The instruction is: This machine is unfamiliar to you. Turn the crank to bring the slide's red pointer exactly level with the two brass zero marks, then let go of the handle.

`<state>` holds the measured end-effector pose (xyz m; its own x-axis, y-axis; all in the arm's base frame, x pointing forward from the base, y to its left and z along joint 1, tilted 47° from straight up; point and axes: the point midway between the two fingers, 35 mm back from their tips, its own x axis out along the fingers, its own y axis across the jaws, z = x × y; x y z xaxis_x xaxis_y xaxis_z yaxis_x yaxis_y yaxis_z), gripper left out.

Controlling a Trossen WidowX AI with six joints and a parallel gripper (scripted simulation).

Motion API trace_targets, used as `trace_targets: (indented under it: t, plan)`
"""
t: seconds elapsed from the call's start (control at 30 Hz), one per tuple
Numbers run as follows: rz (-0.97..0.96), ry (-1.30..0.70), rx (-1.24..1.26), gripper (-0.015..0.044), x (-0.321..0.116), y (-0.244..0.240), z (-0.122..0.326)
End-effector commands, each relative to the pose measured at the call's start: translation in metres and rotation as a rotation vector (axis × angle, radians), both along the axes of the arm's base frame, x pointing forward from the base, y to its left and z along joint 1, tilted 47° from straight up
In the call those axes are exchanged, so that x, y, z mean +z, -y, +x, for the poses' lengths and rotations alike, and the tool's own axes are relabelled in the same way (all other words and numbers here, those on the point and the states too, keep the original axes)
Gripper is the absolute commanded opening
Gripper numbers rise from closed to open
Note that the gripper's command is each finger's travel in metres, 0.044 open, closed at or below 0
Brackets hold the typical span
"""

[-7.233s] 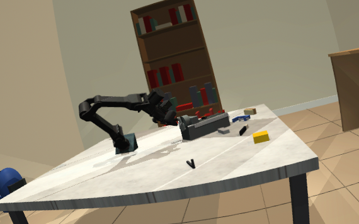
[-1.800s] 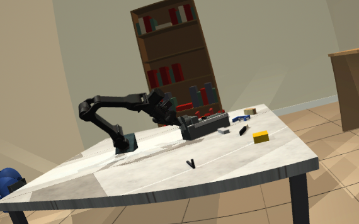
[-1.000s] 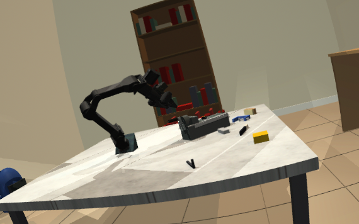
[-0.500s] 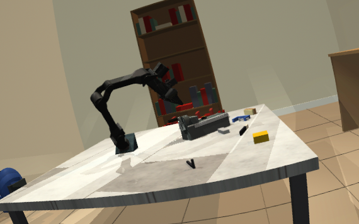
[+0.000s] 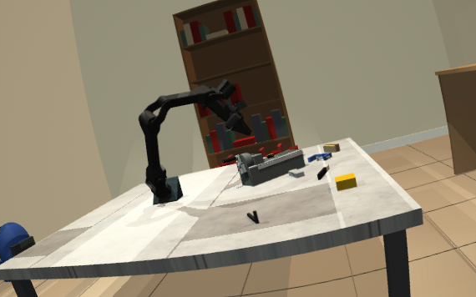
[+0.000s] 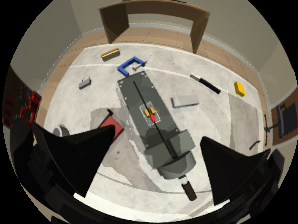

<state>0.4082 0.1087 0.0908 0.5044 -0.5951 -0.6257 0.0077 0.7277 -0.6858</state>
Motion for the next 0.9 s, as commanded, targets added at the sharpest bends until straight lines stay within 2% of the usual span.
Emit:
trace_targets:
  t: [0.0, 0.3, 0.87]
  plan:
    - [0.001, 0.05, -0.025, 0.044, -0.001, -0.007, 0.006]
    - [-0.003, 0.063, -0.033, 0.044, -0.033, 0.022, 0.004]
    - [-0.003, 0.063, -0.033, 0.044, -0.033, 0.022, 0.004]
